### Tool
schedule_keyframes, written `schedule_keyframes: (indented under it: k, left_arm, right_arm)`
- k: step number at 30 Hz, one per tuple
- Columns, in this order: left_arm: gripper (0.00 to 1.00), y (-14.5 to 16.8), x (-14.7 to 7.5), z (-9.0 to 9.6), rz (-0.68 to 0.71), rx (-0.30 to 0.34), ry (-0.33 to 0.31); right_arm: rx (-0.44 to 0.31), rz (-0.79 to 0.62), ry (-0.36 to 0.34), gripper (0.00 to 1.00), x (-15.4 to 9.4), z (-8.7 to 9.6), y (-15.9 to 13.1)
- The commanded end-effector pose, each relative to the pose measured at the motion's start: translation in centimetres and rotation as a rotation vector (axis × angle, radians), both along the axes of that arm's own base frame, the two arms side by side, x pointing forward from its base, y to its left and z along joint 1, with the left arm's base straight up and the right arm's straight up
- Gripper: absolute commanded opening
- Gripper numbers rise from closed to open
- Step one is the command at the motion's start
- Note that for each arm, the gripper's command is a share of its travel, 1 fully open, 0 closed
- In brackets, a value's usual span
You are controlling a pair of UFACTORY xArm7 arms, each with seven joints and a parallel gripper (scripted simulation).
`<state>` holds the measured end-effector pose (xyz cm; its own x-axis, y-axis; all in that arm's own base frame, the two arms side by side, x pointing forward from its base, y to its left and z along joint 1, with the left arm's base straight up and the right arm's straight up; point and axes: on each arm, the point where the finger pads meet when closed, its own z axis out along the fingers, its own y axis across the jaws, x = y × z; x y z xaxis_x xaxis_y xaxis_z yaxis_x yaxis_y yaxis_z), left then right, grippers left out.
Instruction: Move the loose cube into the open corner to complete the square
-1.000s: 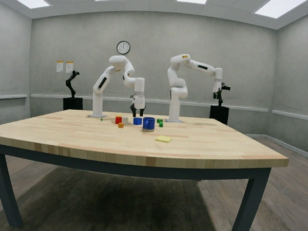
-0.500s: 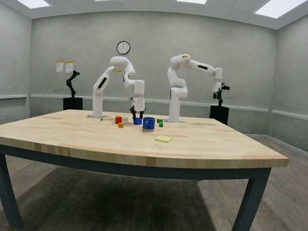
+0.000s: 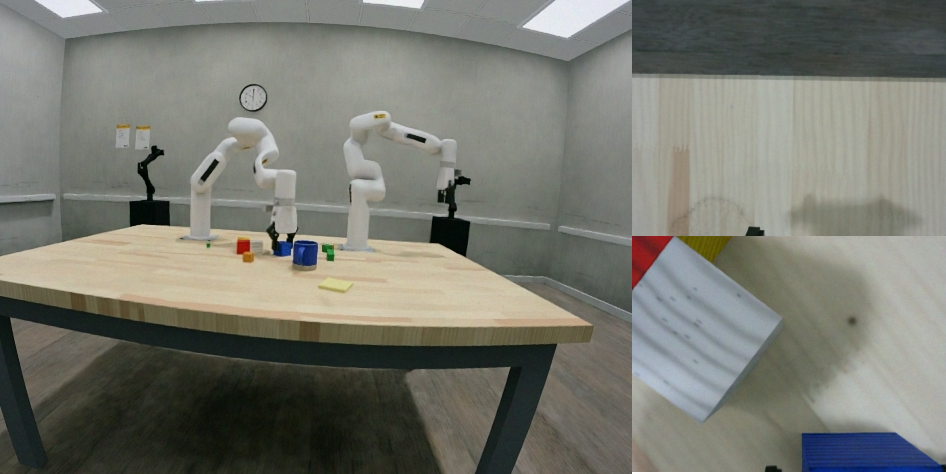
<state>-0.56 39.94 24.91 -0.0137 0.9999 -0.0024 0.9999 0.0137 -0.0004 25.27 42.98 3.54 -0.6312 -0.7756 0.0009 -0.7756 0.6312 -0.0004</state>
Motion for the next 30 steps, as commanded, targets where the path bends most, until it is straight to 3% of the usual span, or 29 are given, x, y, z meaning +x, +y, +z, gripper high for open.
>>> schedule_keyframes:
  k: [1, 28, 29, 30]
  left_arm:
    - [1.00, 0.06, 0.01, 0.09, 0.000, 0.002, 0.000]
    - [1.00, 0.06, 0.01, 0.09, 0.000, 0.002, 0.000]
    - [1.00, 0.06, 0.01, 0.09, 0.000, 0.002, 0.000]
    - [1.00, 0.06, 0.01, 0.09, 0.000, 0.002, 0.000]
  right_arm:
    - [0.003, 0.000, -0.001, 0.80, 0.07, -0.53, 0.10]
    - [0.003, 0.000, -0.001, 0.80, 0.07, -1.01, 0.10]
    - [0.003, 0.000, -0.001, 0.00, 0.07, -1.01, 0.10]
    - [0.003, 0.000, -0.001, 0.00, 0.07, -1.01, 0.10]
